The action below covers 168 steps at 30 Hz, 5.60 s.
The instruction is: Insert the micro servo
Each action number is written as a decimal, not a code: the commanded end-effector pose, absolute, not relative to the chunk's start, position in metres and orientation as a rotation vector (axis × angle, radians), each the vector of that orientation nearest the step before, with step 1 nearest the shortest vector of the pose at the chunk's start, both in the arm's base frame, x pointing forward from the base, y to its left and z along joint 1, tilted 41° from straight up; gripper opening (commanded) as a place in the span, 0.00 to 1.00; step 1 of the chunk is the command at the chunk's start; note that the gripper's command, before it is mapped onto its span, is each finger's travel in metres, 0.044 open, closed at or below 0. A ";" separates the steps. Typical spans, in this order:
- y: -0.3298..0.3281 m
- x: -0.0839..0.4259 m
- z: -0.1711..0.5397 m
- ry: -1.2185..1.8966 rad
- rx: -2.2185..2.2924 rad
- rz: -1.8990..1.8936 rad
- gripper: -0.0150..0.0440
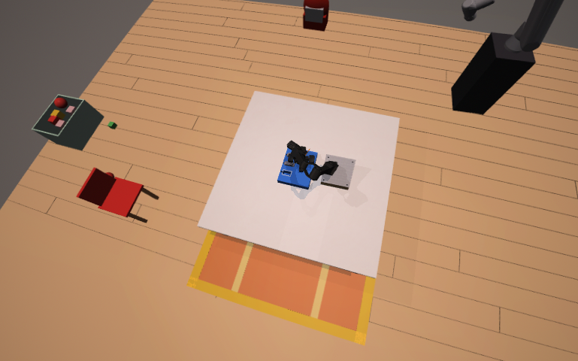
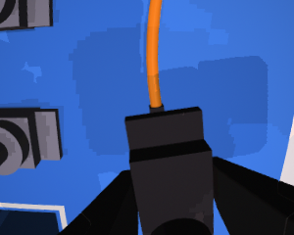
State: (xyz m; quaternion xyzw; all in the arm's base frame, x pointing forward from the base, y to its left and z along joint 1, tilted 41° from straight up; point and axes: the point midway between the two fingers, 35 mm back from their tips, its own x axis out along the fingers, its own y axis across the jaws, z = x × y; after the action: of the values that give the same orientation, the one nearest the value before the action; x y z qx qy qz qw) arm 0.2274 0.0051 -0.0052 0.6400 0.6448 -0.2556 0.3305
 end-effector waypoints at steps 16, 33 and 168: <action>-0.009 0.218 0.019 1.674 1.674 -0.663 0.25; 0.008 0.230 0.034 1.674 1.675 -0.662 0.25; 0.054 0.344 0.048 1.463 0.612 0.506 0.25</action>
State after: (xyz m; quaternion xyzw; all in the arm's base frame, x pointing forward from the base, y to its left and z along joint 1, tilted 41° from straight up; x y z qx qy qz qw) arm 0.3439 0.0531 0.0499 0.2680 0.6505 0.2258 0.6738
